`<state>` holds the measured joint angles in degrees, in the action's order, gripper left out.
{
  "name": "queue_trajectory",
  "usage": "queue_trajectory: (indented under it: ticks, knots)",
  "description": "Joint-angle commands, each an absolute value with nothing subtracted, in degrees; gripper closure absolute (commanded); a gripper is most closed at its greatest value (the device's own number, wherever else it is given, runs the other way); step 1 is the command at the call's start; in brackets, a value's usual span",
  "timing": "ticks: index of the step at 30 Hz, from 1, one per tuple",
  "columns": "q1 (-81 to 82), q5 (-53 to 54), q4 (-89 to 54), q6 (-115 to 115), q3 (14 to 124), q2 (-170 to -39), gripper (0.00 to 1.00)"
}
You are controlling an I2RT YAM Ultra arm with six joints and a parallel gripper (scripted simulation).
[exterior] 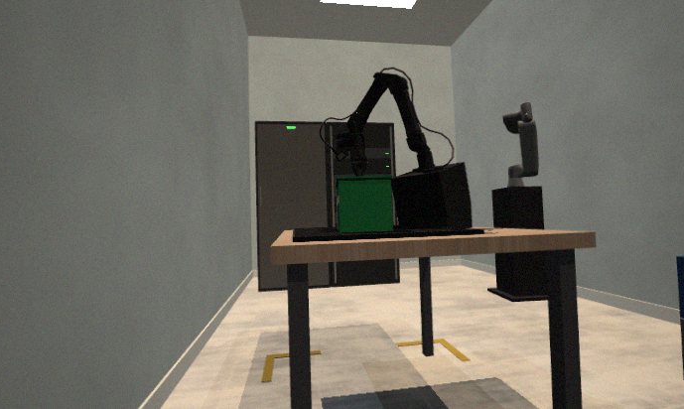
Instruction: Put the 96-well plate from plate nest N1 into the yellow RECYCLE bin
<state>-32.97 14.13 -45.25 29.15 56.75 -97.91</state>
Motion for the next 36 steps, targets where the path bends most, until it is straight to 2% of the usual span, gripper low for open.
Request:
queue_trajectory:
  ticks: [1,36]
  knots:
    - [-35.4,15.1,-45.9,32.7,59.3,-98.9,0.18]
    - [-36.3,15.3,-46.0,33.8,59.9,-97.7,0.18]
